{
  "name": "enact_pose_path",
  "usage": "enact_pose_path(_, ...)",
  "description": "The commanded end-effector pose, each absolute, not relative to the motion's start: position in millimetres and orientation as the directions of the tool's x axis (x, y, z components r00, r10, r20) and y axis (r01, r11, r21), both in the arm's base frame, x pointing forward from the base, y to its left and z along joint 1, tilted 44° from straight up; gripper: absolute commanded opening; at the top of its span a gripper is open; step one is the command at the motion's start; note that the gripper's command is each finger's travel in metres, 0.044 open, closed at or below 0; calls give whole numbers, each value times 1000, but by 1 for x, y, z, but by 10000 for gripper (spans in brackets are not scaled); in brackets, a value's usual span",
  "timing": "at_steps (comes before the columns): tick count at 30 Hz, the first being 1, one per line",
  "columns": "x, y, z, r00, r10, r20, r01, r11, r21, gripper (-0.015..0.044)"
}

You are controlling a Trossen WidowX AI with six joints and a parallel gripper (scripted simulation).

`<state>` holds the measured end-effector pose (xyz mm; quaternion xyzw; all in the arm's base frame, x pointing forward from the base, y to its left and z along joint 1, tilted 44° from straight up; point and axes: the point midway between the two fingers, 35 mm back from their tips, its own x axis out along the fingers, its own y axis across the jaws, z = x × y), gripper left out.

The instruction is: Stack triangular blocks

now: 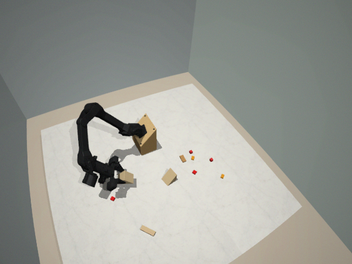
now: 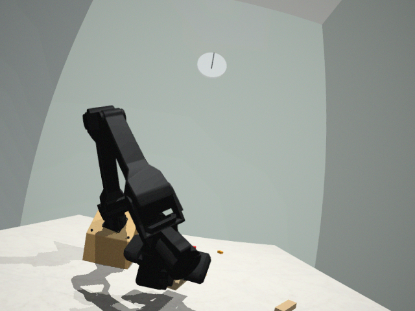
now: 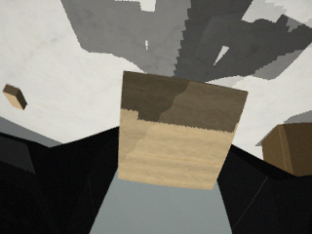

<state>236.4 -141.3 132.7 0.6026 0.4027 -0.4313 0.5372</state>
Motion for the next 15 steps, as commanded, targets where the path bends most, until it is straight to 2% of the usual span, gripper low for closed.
enact_pose_path(1,233,-127,151,313,17,-950,946,-97,310,0)
enact_pose_path(15,227,-113,161,307,20,-951,948,-91,305,0)
